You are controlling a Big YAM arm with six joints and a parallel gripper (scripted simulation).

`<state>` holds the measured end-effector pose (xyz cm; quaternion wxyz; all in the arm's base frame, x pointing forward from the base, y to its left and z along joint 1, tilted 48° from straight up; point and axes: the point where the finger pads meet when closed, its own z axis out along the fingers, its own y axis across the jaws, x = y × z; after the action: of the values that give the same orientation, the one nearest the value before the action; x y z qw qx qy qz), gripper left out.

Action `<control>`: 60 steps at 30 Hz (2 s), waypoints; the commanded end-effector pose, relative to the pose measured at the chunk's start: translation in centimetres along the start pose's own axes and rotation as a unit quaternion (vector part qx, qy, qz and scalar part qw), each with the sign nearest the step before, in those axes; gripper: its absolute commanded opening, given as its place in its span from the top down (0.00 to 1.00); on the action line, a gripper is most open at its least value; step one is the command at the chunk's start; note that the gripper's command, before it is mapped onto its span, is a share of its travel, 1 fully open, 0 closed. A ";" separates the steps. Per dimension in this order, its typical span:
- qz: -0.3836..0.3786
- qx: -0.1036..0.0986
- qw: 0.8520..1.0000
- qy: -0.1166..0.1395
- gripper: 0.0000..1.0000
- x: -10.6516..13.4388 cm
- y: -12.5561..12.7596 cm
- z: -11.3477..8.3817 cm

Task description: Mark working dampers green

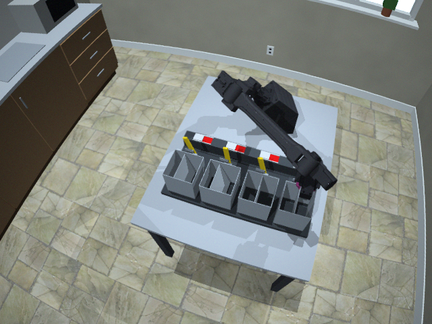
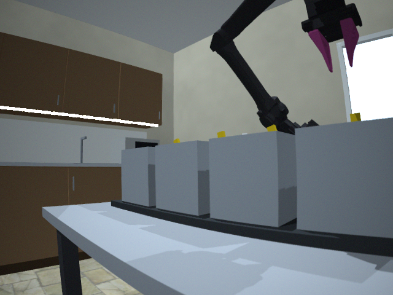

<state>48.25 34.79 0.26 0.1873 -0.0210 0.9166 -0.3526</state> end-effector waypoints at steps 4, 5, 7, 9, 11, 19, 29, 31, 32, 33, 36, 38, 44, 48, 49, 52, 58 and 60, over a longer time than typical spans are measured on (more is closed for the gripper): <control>-0.032 0.017 0.999 0.010 0.64 1.5 0.6 1.0; -0.030 0.015 0.999 0.008 0.64 1.4 0.7 1.0; -0.026 0.012 1.000 0.006 0.64 1.1 0.8 0.8; -0.024 0.010 1.000 0.005 0.64 0.9 0.6 0.5; -0.021 0.007 1.000 0.003 0.64 0.6 0.3 0.1; -0.021 0.008 1.000 0.003 0.64 0.6 0.3 0.2; -0.021 0.008 1.000 0.003 0.64 0.6 0.3 0.2; -0.021 0.007 1.000 0.003 0.64 0.6 0.3 0.1; -0.021 0.007 1.000 0.003 0.64 0.6 0.3 0.1; -0.021 0.007 1.000 0.003 0.64 0.6 0.3 0.2; -0.021 0.007 1.000 0.003 0.64 0.6 0.3 0.1; -0.021 0.007 1.000 0.003 0.64 0.6 0.3 0.2; -0.021 0.007 1.000 0.003 0.64 0.6 0.3 0.2; -0.021 0.007 1.000 0.003 0.64 0.6 0.3 0.2; -0.021 0.007 1.000 0.003 1.00 0.6 0.3 0.2; -0.021 0.007 1.000 0.003 1.00 0.6 0.3 0.2; -0.021 0.007 1.000 0.003 1.00 0.6 0.3 0.2; -0.021 0.007 1.000 0.003 1.00 0.6 0.3 0.2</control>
<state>47.87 34.42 -0.54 0.1772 -0.0284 0.9144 -0.3627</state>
